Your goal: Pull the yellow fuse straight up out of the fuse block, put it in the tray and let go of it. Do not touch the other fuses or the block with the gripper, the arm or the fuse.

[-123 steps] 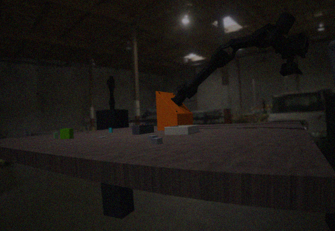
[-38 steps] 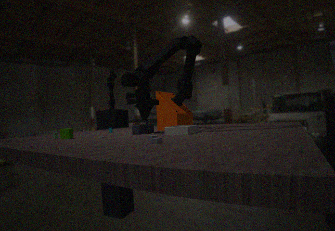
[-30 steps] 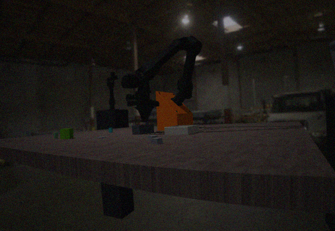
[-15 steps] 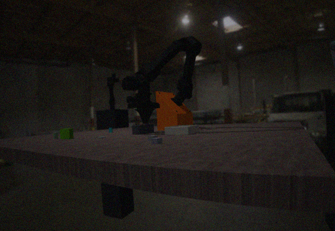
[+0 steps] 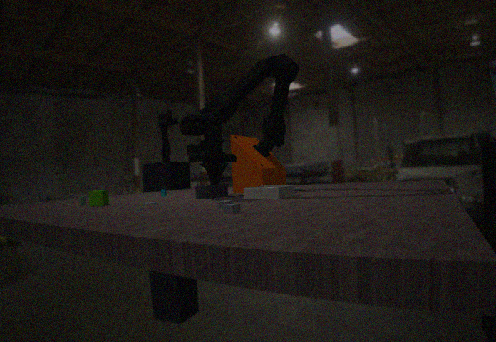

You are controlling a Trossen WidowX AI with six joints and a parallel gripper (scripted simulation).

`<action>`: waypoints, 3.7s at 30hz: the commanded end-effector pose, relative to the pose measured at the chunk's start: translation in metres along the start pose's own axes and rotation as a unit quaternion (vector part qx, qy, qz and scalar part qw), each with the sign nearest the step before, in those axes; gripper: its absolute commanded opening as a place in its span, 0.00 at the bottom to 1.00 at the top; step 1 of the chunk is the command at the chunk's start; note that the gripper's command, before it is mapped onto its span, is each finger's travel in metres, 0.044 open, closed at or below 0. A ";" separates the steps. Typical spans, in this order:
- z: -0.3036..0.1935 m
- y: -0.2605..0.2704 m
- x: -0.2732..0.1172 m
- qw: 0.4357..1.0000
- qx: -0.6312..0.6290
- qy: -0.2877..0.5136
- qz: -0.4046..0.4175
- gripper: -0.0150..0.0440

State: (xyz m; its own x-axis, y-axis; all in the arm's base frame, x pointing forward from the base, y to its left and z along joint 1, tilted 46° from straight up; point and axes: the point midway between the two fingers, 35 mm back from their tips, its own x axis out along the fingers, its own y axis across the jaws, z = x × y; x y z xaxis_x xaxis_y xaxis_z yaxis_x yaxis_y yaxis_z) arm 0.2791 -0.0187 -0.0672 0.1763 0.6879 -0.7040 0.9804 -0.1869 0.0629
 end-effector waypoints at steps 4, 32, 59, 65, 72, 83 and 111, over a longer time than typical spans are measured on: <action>-0.001 -0.002 0.005 1.000 0.004 0.003 -0.003 0.38; 0.000 -0.001 0.000 1.000 0.001 0.001 -0.002 0.25; 0.000 -0.001 -0.013 1.000 0.002 0.000 -0.002 0.25; 0.000 -0.001 -0.016 1.000 0.002 0.001 -0.003 0.25; 0.000 -0.001 -0.020 1.000 0.002 0.001 -0.003 0.25; 0.000 -0.001 -0.025 1.000 0.003 0.001 -0.003 0.25; 0.000 -0.001 -0.045 1.000 0.003 0.001 -0.003 0.25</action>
State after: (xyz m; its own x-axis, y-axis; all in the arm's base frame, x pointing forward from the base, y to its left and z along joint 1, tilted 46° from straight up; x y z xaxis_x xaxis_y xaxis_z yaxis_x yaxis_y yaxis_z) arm 0.2686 -0.0437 -0.0398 0.1646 0.6964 -0.6986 0.9811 -0.1885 0.0433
